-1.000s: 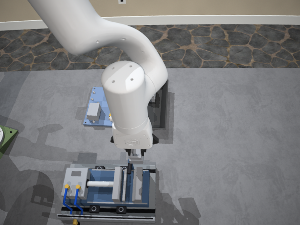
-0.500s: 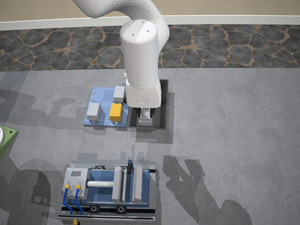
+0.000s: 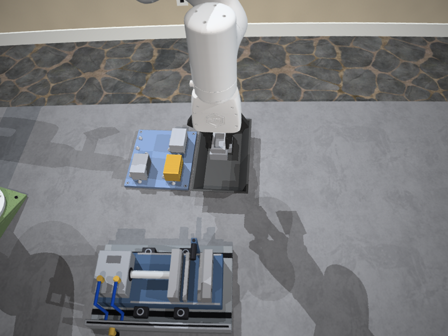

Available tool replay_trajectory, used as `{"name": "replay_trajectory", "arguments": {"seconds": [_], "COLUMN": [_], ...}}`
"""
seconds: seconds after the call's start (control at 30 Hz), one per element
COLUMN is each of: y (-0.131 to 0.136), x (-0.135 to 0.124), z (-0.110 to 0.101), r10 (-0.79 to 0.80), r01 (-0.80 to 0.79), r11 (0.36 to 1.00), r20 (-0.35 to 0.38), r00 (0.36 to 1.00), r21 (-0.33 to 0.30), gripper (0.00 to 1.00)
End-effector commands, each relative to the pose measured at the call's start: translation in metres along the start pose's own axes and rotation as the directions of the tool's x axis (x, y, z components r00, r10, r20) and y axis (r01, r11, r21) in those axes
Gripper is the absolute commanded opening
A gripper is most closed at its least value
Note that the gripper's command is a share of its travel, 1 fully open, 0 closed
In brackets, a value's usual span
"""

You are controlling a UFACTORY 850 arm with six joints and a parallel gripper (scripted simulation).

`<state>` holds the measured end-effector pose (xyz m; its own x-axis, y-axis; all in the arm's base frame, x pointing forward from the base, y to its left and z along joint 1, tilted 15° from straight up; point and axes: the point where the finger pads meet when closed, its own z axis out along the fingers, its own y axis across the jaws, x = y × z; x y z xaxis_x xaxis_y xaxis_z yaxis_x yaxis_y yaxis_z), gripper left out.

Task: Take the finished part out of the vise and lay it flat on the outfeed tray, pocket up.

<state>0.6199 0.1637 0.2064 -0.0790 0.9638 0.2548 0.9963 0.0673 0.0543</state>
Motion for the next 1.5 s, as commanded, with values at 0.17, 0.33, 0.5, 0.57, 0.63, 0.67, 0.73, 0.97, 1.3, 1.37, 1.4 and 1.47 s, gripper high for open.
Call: {"name": "replay_trajectory", "arguments": {"seconds": [0.17,0.33,0.5,0.57,0.63,0.67,0.73,0.97,1.3,1.37,1.4,1.47], "y": [0.001,0.001,0.001,0.001,0.001,0.001,0.001,0.001,0.001,0.001,0.001,0.001], "x": [0.001,0.001,0.001,0.001,0.001,0.001,0.001,0.001,0.001,0.001,0.001,0.001], "z": [-0.001,-0.001,0.0,0.0,0.001,0.002,0.003,0.008,0.023,0.023,0.025,0.028], "r10": [-0.001,-0.001,-0.001,-0.001,-0.001,-0.001,-0.001,-0.001,-0.001,-0.001,-0.001,-0.001], "r01": [0.001,0.001,0.001,0.001,0.001,0.001,0.001,0.001,0.001,0.001,0.001,0.001], "r11": [1.0,1.0,1.0,1.0,1.0,1.0,1.0,1.0,1.0,1.0,1.0,1.0], "r20": [0.0,0.0,0.0,0.0,0.0,0.0,0.0,0.0,0.0,0.0,0.0,0.0], "r00": [1.0,1.0,1.0,1.0,1.0,1.0,1.0,1.0,1.0,1.0,1.0,1.0], "r21": [-0.002,-0.002,-0.002,-0.002,-0.002,-0.002,-0.002,-0.002,-0.002,-0.002,-0.002,-0.002], "gripper": [0.0,0.0,0.0,0.0,0.0,0.0,0.0,0.0,0.0,0.0,0.0,0.0]}}
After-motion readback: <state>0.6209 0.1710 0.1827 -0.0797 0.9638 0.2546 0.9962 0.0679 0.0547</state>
